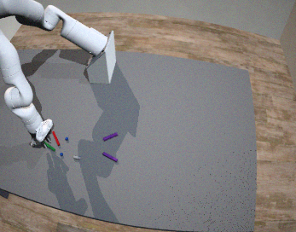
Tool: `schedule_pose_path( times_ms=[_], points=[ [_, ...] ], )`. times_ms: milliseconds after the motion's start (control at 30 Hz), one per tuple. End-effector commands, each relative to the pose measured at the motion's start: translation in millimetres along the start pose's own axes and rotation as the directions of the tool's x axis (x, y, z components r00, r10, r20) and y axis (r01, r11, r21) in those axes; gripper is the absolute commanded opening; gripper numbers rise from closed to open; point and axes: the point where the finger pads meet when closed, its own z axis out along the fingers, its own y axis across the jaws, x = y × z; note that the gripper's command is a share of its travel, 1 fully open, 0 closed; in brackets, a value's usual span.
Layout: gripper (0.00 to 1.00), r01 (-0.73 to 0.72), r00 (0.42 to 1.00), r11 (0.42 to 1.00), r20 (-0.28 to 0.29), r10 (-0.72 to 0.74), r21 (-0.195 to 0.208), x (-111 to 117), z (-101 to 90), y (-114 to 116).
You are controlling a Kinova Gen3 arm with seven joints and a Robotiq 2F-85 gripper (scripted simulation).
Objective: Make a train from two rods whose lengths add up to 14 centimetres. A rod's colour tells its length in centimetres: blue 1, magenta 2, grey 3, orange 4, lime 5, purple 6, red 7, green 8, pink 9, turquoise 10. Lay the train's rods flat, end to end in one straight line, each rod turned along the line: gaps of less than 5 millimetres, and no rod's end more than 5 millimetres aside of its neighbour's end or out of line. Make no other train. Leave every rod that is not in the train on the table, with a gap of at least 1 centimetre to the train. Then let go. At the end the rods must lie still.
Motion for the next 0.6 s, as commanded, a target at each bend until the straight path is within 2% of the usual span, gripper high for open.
schedule_pose_path(
  times_ms=[0, 567],
  points=[
    [0.24, 0.0, 1.0, 1.0, -0.001, 0.0, -0.001, 0.4, -0.6, 0.4],
    [0.24, 0.0, 1.0, 1.0, -0.001, 0.0, -0.001, 0.4, 4.7, 0.4]
  ],
)
